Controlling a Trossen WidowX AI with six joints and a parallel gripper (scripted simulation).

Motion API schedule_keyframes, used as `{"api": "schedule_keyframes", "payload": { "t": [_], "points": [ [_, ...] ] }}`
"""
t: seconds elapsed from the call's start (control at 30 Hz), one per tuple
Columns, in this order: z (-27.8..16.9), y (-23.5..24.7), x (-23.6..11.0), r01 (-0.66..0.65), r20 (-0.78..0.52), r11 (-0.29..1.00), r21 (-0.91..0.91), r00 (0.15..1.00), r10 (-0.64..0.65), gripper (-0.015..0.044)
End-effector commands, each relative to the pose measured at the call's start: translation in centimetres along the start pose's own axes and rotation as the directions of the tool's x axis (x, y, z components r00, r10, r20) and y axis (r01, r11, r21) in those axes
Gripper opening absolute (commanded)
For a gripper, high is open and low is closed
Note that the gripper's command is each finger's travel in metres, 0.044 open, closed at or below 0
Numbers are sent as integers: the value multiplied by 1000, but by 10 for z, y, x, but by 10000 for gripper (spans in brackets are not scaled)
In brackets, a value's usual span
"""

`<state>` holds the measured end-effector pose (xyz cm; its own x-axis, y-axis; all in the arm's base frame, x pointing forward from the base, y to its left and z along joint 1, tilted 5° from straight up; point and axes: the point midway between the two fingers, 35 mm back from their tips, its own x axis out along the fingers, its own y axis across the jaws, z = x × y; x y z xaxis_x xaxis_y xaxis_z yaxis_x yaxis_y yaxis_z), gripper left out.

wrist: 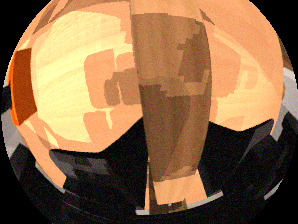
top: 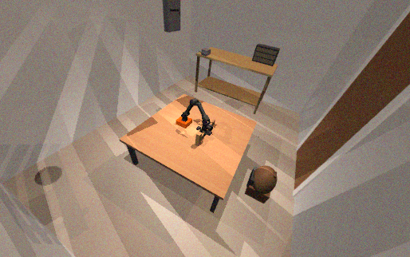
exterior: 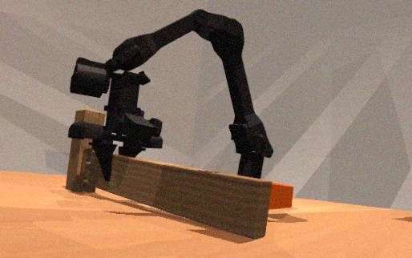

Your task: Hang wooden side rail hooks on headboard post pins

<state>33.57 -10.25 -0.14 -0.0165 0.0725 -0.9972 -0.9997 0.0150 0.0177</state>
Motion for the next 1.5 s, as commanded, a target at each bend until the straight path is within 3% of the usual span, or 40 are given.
{"api": "schedule_keyframes", "payload": {
  "t": [0.0, 1.47],
  "points": [
    [-3, -3, -4, 10, -8, 1000, -5, 1000, -10, 0],
    [-7, -4, -5, 10, -9, 1000, -5, 1000, -11, 0]
  ]
}}
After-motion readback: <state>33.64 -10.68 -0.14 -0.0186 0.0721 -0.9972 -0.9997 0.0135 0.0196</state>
